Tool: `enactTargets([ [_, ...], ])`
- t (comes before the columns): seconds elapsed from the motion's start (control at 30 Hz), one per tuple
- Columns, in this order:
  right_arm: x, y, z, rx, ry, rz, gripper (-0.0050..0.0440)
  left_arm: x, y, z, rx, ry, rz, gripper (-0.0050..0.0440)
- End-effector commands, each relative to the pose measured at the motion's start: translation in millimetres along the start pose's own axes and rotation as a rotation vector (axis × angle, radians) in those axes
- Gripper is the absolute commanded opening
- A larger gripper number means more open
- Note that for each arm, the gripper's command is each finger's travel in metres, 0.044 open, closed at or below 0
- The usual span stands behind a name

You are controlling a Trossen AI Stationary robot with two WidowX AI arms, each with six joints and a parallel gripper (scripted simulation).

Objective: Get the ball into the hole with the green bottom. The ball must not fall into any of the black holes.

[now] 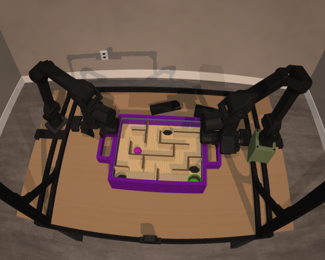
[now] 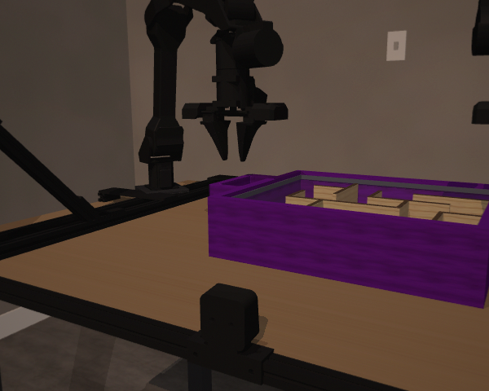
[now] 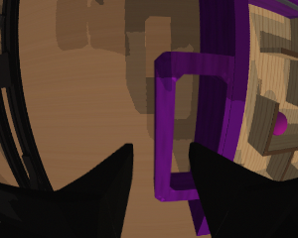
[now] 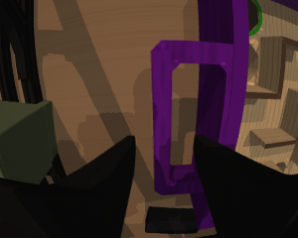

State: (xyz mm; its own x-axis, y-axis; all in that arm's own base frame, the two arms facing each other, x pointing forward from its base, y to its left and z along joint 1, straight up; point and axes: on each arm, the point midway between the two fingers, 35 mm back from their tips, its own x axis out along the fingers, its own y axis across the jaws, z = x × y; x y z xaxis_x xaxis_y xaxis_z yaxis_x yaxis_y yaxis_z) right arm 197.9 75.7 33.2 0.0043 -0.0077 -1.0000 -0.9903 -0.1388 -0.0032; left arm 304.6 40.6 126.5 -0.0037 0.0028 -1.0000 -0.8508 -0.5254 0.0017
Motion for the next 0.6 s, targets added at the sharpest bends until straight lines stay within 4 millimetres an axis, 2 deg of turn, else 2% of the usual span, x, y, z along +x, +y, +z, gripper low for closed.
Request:
enactTargets([
  [0.0, 2, 3, 0, -0.02, -0.005, 0.001, 0.0169, 0, -2, -4, -0.011, 0.005, -0.002, 0.0169],
  [0.2, 15, 3, 0, -0.02, -0.005, 0.001, 0.0169, 14, -2, -4, -0.011, 0.005, -0.002, 0.0169],
  [0.57, 16, 2, 1, -0.02, -0.005, 0.001, 0.0169, 15, -2, -4, -0.011, 0.005, -0.002, 0.0169],
])
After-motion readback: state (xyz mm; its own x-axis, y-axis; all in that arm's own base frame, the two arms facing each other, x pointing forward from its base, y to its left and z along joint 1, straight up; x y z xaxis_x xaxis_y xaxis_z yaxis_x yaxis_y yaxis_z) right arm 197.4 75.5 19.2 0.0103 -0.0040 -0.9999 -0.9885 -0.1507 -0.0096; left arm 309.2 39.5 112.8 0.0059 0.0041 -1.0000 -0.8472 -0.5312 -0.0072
